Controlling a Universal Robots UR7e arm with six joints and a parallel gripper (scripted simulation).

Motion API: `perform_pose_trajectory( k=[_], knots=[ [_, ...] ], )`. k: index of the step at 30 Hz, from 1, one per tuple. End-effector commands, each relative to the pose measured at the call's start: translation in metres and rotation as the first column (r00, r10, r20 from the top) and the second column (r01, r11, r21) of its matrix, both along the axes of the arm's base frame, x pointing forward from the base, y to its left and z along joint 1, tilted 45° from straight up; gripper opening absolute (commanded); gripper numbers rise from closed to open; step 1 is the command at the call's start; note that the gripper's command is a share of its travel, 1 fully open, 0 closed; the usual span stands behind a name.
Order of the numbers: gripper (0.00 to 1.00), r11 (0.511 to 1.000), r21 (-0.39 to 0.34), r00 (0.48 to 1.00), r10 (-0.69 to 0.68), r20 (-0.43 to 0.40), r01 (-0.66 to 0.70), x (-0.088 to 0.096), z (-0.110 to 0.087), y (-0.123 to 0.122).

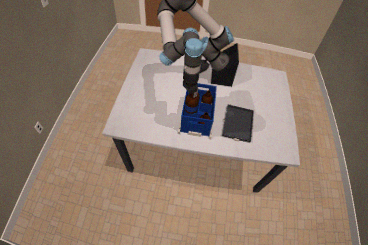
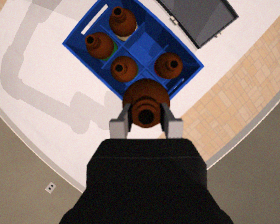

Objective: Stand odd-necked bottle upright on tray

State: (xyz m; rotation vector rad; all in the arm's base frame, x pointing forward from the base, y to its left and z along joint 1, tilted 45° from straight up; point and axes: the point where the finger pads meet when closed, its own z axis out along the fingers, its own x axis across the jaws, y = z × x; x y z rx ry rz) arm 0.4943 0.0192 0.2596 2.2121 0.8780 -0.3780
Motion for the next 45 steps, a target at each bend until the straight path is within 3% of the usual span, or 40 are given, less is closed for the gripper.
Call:
perform_pose_trajectory(
  k=[1,45],
  knots=[
    [0.00,1.000,0.001,1.000,0.001,0.003,-0.001,0.001,0.001,0.001],
    [0.00,1.000,0.001,1.000,0.002,-0.003,-0.002,-0.005,-0.017,0.016]
  ],
)
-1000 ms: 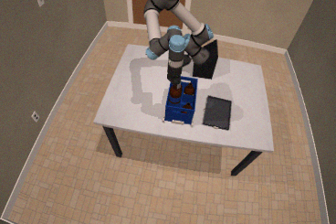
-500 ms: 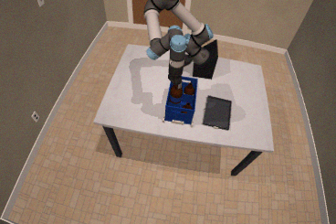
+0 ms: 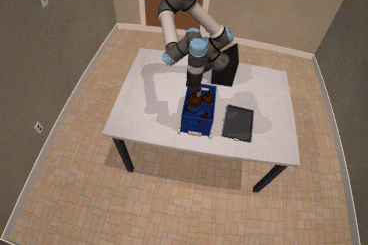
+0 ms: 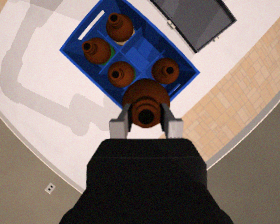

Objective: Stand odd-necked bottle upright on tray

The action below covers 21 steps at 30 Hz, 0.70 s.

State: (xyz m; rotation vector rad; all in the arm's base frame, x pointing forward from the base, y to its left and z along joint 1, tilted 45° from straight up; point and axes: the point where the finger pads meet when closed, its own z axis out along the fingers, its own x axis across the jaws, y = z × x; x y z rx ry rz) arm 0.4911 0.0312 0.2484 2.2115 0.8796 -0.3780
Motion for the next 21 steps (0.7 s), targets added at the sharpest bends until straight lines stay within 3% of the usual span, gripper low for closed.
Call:
perform_pose_trajectory(
  k=[1,21],
  knots=[
    [0.00,1.000,0.001,1.000,0.001,-0.002,-0.001,-0.002,-0.005,0.004],
    [0.00,1.000,0.001,1.000,0.001,-0.002,-0.001,-0.007,-0.021,0.020]
  ],
)
